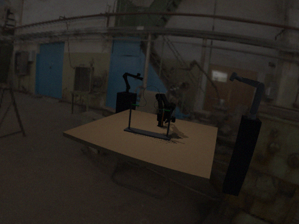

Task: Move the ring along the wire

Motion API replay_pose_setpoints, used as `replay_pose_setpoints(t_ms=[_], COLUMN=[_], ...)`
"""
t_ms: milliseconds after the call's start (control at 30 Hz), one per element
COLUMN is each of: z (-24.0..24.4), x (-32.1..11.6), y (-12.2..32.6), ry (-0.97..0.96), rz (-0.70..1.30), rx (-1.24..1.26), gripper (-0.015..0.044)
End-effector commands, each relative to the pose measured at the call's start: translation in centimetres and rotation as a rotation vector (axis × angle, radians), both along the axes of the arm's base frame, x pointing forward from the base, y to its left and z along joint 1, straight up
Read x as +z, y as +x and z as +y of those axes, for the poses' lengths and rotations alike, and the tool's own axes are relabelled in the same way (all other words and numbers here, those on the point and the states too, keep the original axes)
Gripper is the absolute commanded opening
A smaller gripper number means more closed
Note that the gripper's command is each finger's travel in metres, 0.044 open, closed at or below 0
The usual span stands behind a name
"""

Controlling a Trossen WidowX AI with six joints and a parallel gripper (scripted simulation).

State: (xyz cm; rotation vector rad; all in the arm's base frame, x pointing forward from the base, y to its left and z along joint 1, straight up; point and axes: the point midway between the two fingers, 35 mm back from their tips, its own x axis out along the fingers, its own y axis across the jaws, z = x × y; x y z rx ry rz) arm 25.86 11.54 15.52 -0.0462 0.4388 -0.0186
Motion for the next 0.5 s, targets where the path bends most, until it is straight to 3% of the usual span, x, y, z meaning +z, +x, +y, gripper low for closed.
replay_pose_setpoints(t_ms=[0,467], z=[0.0,-0.1], x=[0.8,1.8], y=[-1.0,-3.3], ry=[0.010,0.008], rz=[-0.008,-0.011], rx=[-0.004,-0.004], gripper=[0.0160,0.0160])
